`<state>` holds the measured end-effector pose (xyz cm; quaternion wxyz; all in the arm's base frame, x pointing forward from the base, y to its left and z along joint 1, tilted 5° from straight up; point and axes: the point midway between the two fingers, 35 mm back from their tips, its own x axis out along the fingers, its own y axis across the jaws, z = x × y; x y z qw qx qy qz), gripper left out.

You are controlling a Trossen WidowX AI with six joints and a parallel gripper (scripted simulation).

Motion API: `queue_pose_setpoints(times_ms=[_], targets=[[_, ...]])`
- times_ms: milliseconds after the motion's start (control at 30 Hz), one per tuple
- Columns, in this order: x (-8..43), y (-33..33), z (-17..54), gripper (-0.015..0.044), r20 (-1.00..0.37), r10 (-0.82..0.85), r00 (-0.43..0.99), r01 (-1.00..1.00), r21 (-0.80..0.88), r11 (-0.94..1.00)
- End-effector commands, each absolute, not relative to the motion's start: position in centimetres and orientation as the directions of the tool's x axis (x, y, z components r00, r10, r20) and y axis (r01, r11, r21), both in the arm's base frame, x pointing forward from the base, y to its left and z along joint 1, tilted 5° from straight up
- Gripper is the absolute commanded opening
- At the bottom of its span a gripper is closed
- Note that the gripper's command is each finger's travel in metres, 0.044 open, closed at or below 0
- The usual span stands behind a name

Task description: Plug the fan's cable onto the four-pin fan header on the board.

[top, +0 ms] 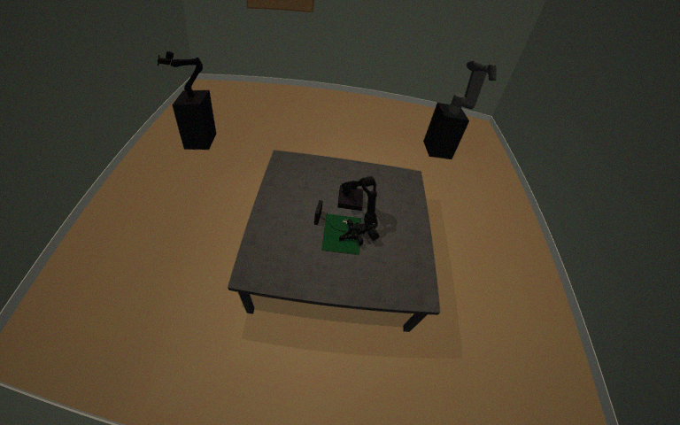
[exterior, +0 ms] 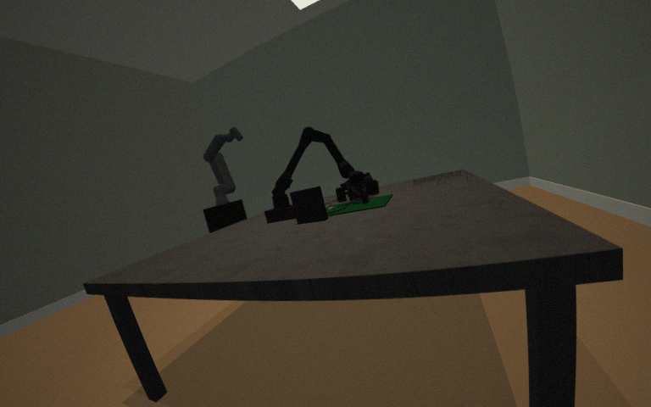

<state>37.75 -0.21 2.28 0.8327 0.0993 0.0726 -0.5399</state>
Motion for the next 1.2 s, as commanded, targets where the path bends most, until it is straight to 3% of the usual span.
queue_pose_setpoints(times_ms=[0,233,433,1167], targets=[[37.74,-0.22,2.32,0.0,-0.228,-0.885,0.406,0.914,0.086,0.397],[37.74,-0.22,2.32,0.0,-0.228,-0.885,0.406,0.914,0.086,0.397],[37.75,-0.21,2.28,0.014,-0.228,-0.885,0.407,0.914,0.087,0.397],[37.75,-0.21,2.28,0.014,-0.228,-0.885,0.407,0.914,0.087,0.397]])
